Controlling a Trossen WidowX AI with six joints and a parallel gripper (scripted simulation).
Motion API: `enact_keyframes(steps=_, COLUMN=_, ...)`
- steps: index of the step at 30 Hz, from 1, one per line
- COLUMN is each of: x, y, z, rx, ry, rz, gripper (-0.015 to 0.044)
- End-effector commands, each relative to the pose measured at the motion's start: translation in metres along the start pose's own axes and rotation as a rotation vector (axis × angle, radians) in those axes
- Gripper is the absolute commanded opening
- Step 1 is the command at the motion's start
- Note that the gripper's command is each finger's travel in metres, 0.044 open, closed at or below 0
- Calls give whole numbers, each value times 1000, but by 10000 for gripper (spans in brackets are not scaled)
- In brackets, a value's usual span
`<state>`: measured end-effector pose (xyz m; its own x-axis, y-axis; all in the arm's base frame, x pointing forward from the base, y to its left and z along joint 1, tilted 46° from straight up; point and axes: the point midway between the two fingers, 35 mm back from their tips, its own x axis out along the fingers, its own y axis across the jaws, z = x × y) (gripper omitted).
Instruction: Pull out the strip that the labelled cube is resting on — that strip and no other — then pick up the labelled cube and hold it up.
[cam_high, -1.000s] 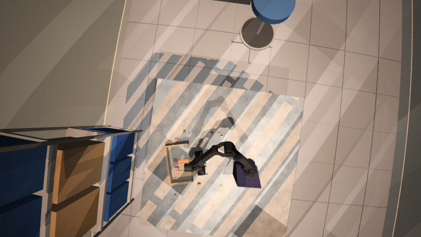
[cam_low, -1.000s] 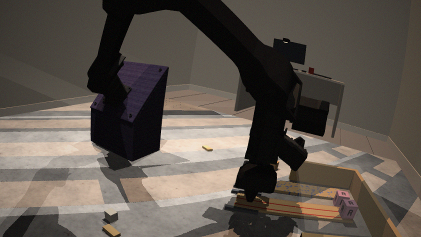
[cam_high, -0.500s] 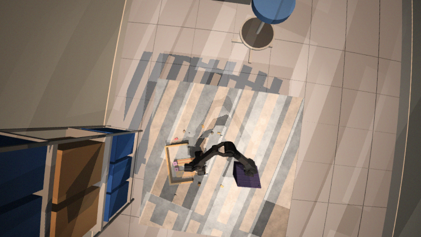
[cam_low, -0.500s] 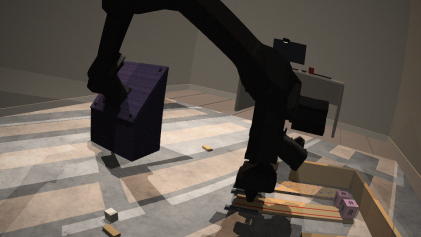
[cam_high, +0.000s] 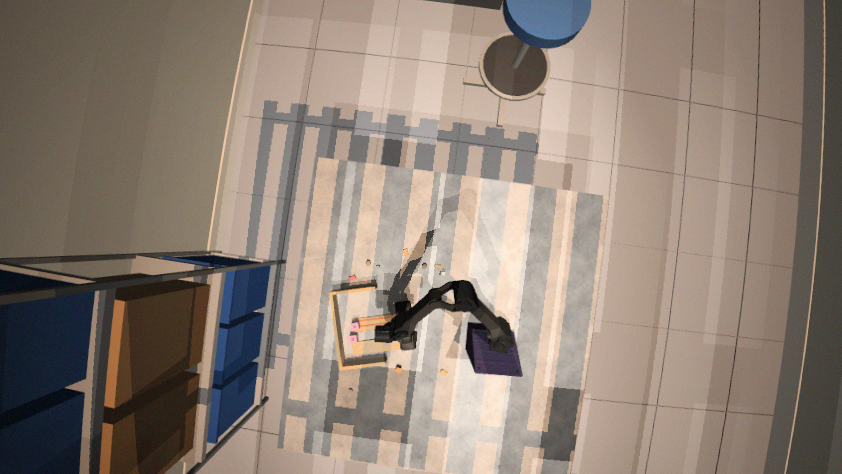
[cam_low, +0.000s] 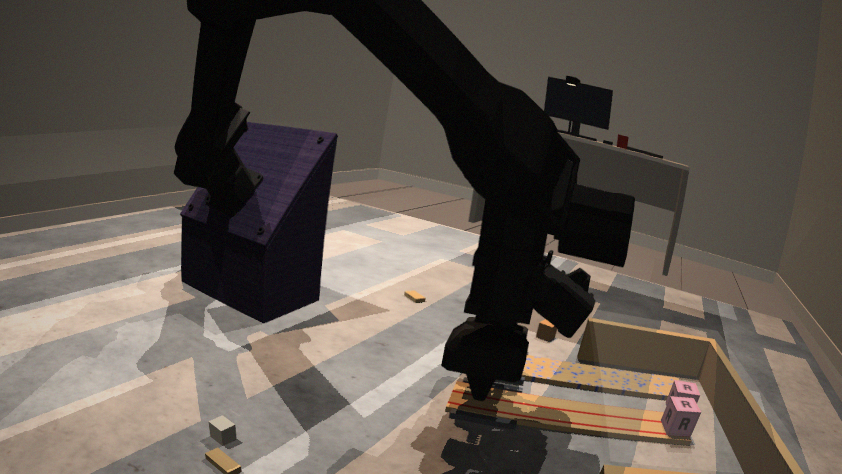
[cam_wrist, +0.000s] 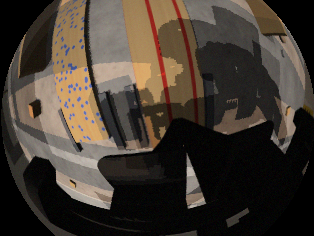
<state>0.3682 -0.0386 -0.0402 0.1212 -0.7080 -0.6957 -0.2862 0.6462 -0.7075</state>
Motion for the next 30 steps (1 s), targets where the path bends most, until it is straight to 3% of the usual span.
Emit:
enact_keyframes(steps=1, x=3, y=0, z=-10, rx=-7, ry=11, rz=0, gripper=0)
enact_keyframes(steps=30, x=4, y=1, z=-55, rx=-9, ry=13, rz=0, gripper=0)
